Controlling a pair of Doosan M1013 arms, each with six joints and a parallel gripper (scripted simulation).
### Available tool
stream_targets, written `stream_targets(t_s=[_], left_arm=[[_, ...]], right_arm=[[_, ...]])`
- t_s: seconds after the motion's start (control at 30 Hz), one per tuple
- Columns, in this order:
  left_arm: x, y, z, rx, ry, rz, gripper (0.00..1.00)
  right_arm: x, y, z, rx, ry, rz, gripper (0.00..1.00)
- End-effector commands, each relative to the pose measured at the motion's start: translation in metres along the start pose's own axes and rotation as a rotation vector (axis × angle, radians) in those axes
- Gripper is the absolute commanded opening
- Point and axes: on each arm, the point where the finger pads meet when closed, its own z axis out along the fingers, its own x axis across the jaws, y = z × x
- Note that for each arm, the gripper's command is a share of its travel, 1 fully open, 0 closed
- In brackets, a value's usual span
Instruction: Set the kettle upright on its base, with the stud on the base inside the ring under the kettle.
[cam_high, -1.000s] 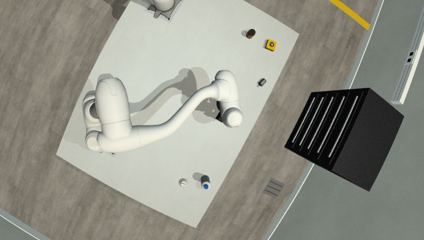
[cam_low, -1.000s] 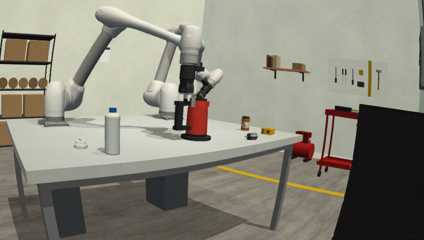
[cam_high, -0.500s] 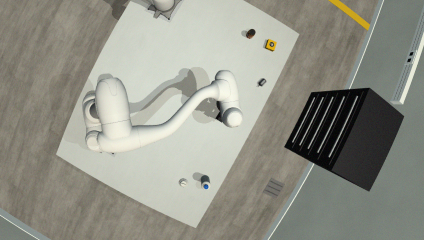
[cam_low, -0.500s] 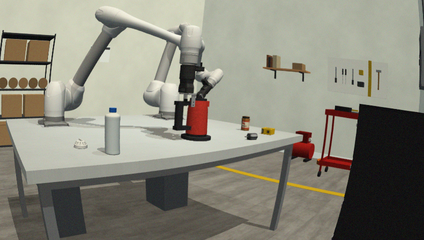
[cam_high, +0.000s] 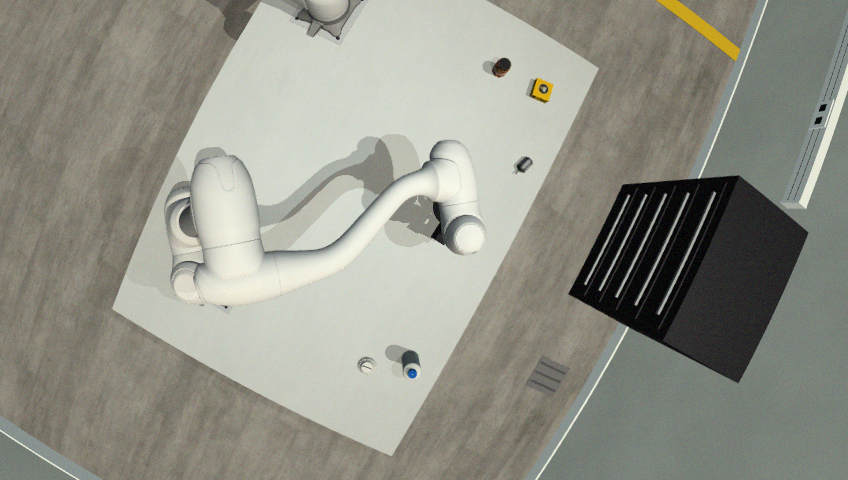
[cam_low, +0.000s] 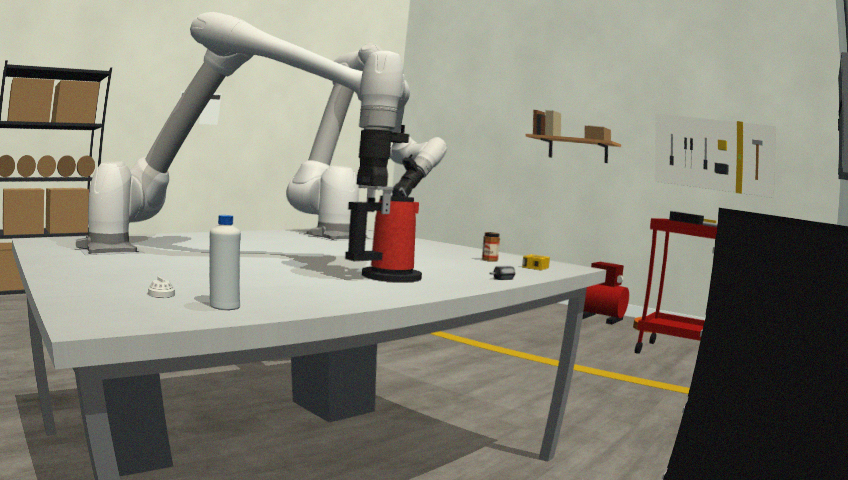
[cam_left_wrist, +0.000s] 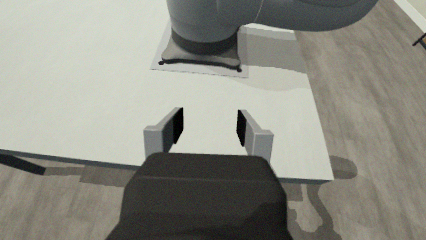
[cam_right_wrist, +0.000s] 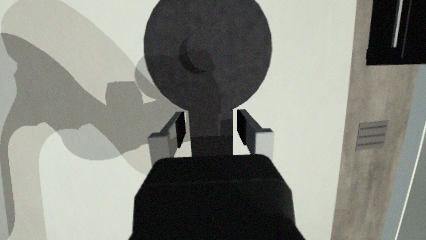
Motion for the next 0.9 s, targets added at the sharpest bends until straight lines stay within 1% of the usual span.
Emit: stream_targets(t_s=[0.0, 0.63, 0.77, 0.87], left_arm=[[0.0, 0.0, 0.0, -0.001, 0.0, 0.0, 1.0], [0.0, 0.0, 0.0, -0.001, 0.0, 0.0, 1.0], [0.0, 0.0, 0.0, -0.001, 0.0, 0.0, 1.0], [0.0, 0.0, 0.0, -0.001, 0.0, 0.0, 1.0]], right_arm=[[0.0, 0.0, -0.001, 0.002, 0.001, 0.0, 1.0], [0.0, 0.0, -0.003, 0.002, 0.001, 0.0, 1.0], [0.0, 0.0, -0.014, 0.002, 0.001, 0.0, 1.0], [0.0, 0.0, -0.032, 0.002, 0.001, 0.0, 1.0]])
